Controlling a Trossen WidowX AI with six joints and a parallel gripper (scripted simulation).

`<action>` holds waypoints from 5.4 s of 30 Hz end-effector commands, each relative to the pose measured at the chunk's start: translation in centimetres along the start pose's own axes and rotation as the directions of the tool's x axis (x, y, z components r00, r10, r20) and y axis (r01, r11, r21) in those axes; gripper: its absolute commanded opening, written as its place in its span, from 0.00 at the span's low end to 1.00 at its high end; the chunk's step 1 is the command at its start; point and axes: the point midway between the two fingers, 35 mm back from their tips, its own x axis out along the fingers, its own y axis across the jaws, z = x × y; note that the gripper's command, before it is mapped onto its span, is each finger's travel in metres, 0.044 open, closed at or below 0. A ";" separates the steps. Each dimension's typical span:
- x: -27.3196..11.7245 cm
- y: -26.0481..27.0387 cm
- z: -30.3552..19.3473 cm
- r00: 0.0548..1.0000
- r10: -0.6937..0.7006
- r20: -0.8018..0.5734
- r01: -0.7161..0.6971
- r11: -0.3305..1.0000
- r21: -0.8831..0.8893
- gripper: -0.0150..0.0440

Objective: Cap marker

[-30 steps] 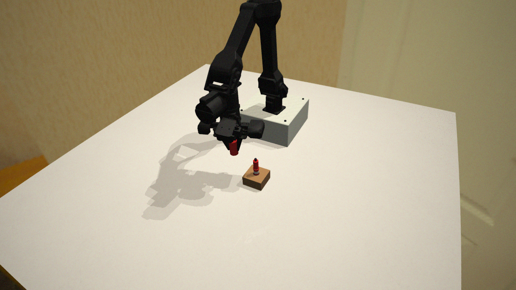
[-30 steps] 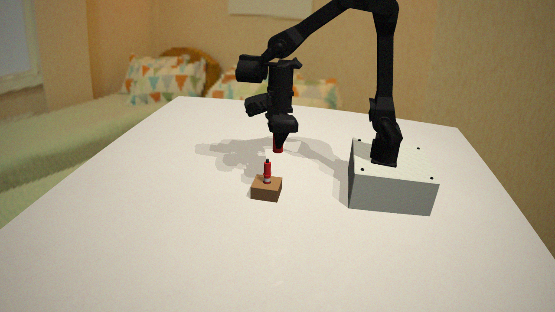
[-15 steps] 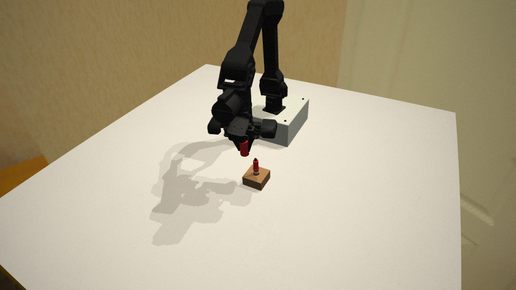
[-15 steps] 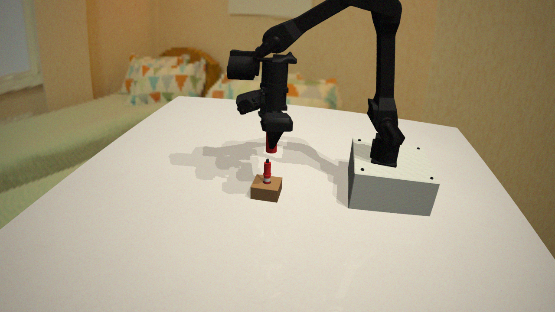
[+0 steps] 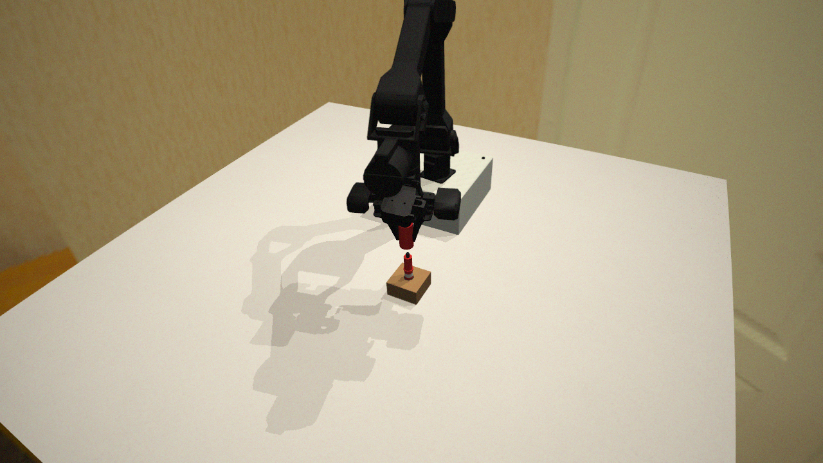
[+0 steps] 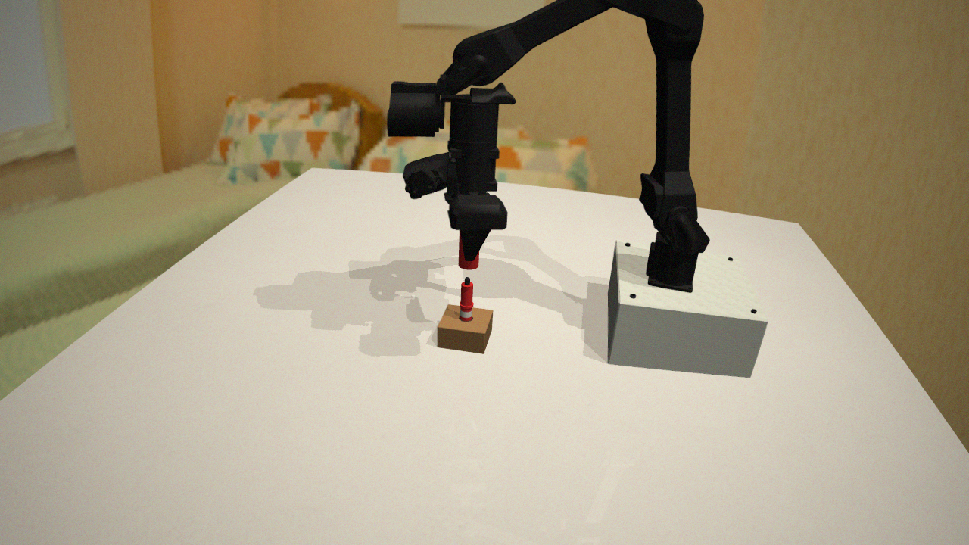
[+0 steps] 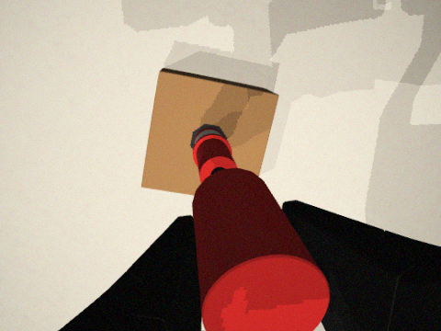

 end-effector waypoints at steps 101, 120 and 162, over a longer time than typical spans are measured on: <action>-0.9 -0.1 -0.4 1.000 -0.001 -0.001 0.001 0.954 0.301 0.25; 1.3 0.0 -0.4 1.000 -0.001 -0.001 0.001 0.954 0.301 0.25; -6.4 -0.1 -0.1 1.000 -0.002 0.011 -0.001 0.955 0.297 0.61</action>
